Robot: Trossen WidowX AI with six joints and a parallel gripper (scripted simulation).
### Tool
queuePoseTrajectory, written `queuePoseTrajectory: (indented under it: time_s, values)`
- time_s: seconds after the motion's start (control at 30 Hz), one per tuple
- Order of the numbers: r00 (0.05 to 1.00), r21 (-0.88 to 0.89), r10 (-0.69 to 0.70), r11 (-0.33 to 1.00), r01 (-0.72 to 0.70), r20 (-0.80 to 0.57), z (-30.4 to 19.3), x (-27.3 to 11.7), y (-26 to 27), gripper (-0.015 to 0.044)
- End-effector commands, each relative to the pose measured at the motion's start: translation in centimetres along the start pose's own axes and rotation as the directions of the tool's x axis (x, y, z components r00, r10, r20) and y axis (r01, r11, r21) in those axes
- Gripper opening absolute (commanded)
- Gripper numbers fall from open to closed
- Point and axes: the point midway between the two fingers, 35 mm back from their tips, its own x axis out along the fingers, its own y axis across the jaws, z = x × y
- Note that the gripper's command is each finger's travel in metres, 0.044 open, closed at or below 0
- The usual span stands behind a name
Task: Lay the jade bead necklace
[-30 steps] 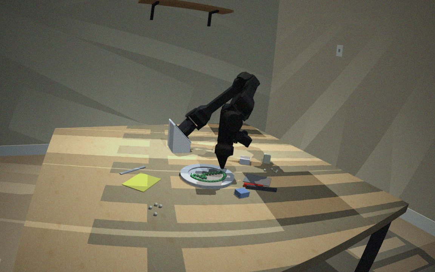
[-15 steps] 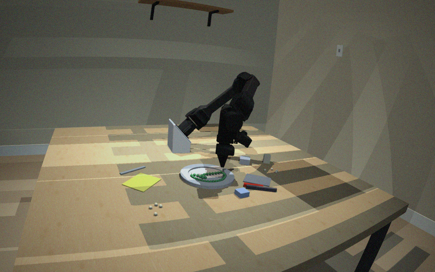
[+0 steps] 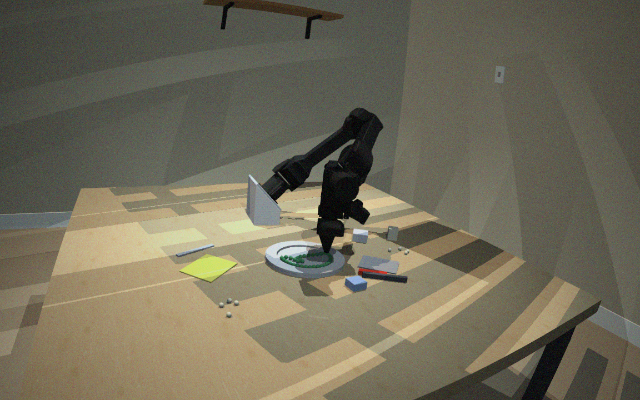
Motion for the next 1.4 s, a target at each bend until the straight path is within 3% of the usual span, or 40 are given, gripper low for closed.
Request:
queuePoseTrajectory:
  time_s: [0.0, 0.3, 0.47, 1.37]
  values:
    - [1.000, 0.013, 0.016, 1.000, -0.016, 0.000, -0.25, 0.93, 0.28, 0.0120]
    - [1.000, 0.013, 0.017, 1.000, -0.017, 0.000, -0.27, 1.16, 0.31, 0.0120]
    - [1.000, 0.005, 0.009, 1.000, -0.009, -0.002, -0.14, 0.93, 0.21, 0.0000]
    - [1.000, 0.006, 0.010, 1.000, -0.010, -0.002, -0.16, 0.88, 0.21, 0.0000]
